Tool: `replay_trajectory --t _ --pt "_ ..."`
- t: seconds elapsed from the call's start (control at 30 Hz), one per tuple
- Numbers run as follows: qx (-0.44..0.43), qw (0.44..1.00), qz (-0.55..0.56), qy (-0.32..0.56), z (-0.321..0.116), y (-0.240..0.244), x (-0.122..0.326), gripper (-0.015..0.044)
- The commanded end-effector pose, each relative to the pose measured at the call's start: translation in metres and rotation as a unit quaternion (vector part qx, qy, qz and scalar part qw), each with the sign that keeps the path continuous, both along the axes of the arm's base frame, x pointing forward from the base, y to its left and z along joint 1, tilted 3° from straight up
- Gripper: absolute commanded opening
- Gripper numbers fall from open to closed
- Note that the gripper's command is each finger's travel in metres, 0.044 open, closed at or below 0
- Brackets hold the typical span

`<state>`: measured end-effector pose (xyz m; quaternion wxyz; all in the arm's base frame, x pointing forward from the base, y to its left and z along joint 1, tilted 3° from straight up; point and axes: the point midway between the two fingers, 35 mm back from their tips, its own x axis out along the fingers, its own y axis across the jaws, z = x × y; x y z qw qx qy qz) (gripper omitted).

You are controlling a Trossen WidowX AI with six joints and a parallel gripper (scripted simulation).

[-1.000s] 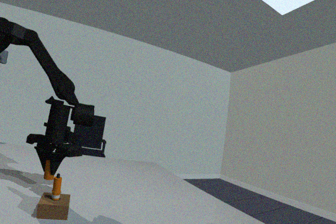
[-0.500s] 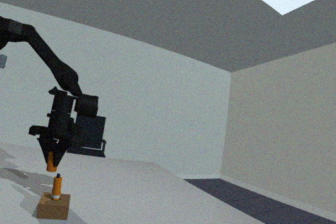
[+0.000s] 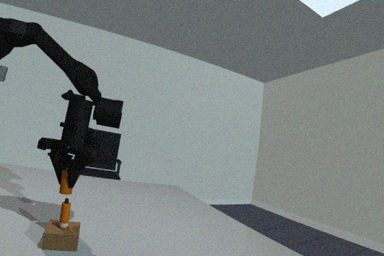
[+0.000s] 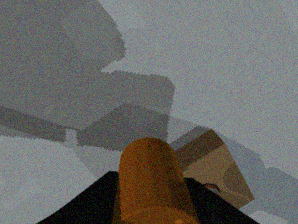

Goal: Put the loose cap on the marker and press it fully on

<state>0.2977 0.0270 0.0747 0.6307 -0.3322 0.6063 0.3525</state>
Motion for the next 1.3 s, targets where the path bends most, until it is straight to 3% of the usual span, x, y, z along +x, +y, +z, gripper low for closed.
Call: replay_trajectory --t 0.0,0.6,1.27 --pt "0.001 1.000 0.001 -0.002 0.006 -0.014 0.007 0.0000" --pt "-0.003 1.000 0.003 0.000 0.027 -0.074 0.022 0.0000" --pt "-0.003 1.000 0.003 0.000 0.007 -0.074 0.023 0.0000"
